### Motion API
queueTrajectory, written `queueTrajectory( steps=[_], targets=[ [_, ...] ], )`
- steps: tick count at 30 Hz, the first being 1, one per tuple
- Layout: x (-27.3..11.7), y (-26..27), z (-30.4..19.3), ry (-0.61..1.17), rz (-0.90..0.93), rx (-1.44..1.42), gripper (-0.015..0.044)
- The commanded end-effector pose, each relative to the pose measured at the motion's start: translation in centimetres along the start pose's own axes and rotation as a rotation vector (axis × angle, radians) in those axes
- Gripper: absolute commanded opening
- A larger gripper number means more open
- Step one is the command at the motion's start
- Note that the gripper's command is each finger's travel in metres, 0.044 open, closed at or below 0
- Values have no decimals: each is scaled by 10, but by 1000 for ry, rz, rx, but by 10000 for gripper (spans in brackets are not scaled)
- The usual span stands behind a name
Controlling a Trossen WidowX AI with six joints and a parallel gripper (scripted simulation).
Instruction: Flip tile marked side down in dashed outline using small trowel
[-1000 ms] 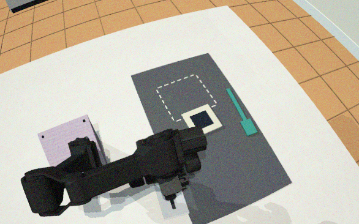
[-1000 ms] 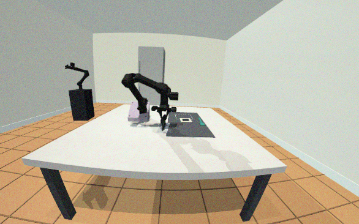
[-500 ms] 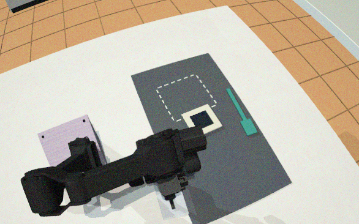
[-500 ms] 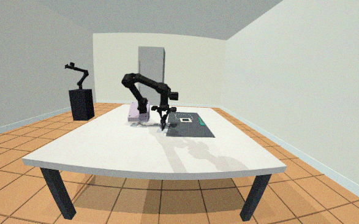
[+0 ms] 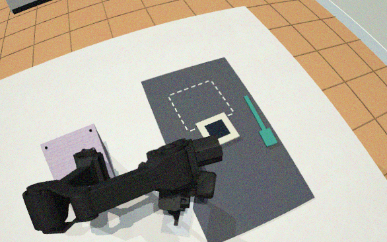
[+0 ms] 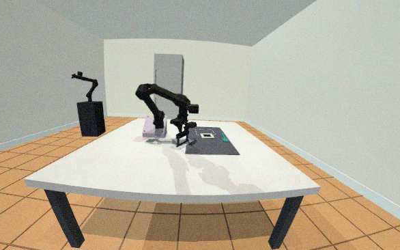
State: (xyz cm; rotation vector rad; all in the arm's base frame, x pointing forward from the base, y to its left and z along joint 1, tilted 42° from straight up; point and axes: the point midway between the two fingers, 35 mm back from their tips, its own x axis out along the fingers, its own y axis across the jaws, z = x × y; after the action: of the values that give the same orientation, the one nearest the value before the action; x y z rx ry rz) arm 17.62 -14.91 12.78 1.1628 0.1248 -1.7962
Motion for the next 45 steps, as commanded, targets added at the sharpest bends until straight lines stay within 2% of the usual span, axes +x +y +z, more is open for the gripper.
queueTrajectory(
  steps=[1, 22, 29, 34, 35, 45],
  targets=[
    [1, 0, 2, -10, 1, 122, 130],
    [1, 0, 2, -9, 4, 743, 130],
    [1, 0, 2, -9, 4, 763, 130],
    [1, 0, 2, -9, 4, 763, 261],
    [1, 0, 2, -9, 4, 763, 270],
    [1, 0, 2, -9, 4, 763, 270]
  ],
)
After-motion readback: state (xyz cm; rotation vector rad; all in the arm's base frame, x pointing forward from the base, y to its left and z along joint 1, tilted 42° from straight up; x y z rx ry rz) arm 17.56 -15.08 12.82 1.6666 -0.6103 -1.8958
